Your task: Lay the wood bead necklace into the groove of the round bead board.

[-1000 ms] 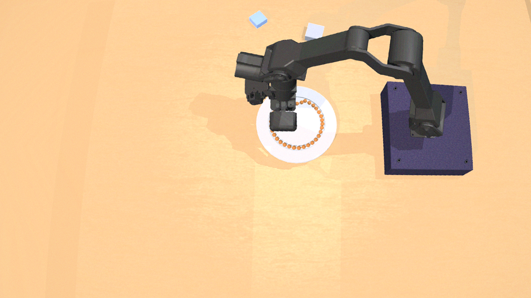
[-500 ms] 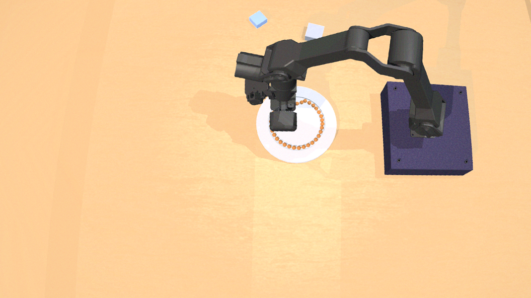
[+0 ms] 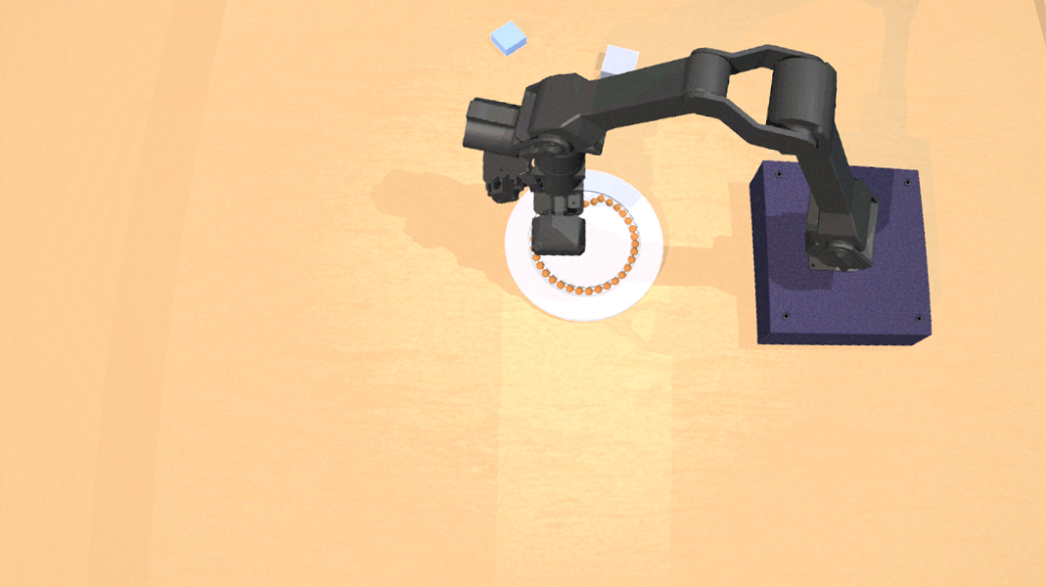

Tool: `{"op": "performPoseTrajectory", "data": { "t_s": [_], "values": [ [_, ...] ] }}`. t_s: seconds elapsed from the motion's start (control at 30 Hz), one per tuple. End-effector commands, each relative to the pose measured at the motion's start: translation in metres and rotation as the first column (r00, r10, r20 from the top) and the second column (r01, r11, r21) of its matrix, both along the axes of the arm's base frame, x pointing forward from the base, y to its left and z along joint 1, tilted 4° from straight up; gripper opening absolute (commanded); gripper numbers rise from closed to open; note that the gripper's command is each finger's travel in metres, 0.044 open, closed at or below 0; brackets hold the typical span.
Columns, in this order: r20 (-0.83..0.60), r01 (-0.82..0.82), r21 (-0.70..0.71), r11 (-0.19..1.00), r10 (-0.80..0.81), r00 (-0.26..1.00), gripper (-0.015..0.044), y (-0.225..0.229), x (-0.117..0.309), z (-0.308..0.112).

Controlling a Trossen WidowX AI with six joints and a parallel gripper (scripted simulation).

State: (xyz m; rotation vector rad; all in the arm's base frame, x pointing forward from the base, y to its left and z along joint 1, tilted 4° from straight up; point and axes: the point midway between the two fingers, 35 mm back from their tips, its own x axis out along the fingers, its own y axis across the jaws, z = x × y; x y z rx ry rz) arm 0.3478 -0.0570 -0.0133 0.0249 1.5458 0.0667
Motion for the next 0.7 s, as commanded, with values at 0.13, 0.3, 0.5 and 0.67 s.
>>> {"op": "performPoseTrajectory", "data": {
  "t_s": [0.13, 0.3, 0.5, 0.67],
  "values": [
    [0.004, -0.001, -0.002, 1.0, 0.001, 1.0, 0.0, -0.0064, 0.0027, 0.0011],
    [0.004, -0.001, -0.002, 1.0, 0.001, 1.0, 0.0, -0.0062, 0.0028, -0.0031],
    [0.005, 0.003, -0.001, 1.0, -0.003, 1.0, 0.0053, -0.0059, 0.0031, -0.0041],
    [0.005, 0.003, -0.001, 1.0, -0.003, 1.0, 0.0184, -0.0059, 0.0031, -0.0041]
  ]
}}
